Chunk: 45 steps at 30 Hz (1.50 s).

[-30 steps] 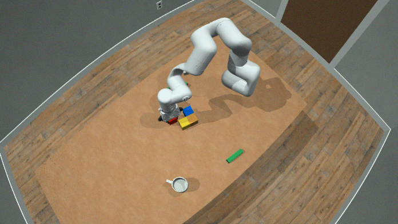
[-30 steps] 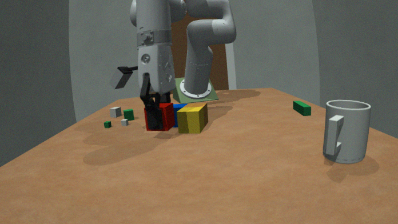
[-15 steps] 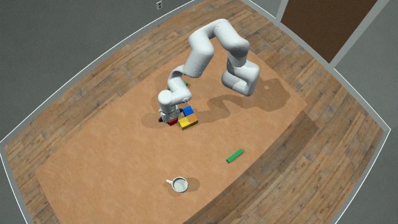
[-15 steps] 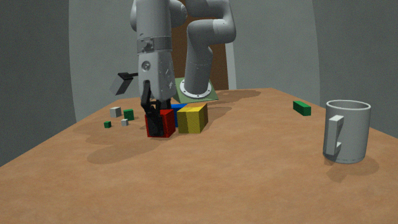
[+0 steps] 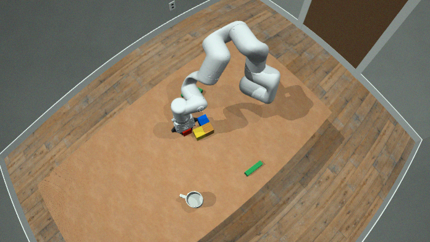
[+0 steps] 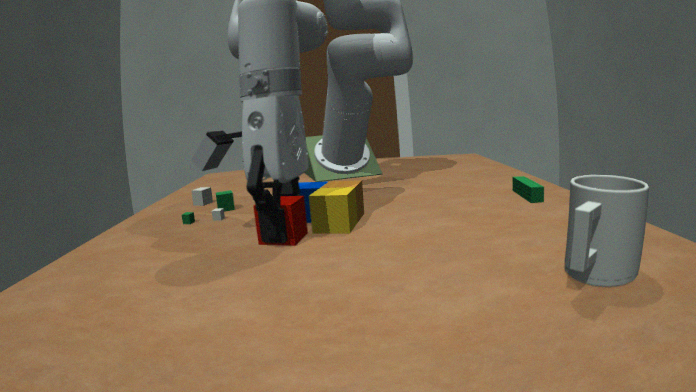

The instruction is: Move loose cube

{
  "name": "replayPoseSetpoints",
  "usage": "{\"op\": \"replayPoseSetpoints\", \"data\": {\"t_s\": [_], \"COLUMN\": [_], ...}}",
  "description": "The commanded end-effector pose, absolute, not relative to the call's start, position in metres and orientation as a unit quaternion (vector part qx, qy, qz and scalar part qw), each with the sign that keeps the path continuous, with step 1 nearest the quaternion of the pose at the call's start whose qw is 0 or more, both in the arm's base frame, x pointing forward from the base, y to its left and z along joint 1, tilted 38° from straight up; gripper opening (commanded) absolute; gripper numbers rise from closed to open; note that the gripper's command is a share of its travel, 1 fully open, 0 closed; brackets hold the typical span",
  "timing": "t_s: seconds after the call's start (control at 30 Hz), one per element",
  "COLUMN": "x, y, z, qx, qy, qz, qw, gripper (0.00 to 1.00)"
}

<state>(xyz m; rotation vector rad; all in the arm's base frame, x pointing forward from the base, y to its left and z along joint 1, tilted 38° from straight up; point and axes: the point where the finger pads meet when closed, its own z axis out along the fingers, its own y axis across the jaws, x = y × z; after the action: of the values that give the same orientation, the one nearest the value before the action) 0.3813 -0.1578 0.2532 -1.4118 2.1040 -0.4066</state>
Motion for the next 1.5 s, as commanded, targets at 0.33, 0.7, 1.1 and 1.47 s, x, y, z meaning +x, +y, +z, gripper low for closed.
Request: {"op": "replayPoseSetpoints", "data": {"t_s": [0.33,0.7,1.1,1.47], "x": [0.3819,0.3819,0.3819,0.3819], "y": [-0.1586,-0.1586,-0.1586,-0.1586], "z": [0.2543,0.2543,0.2543,0.2543], "qx": [-0.527,-0.527,-0.527,-0.527], "qy": [0.786,0.786,0.786,0.786], "qz": [-0.153,-0.153,-0.153,-0.153], "qw": [0.285,0.285,0.285,0.285], "gripper": [0.00,0.79,0.79,0.79]}}
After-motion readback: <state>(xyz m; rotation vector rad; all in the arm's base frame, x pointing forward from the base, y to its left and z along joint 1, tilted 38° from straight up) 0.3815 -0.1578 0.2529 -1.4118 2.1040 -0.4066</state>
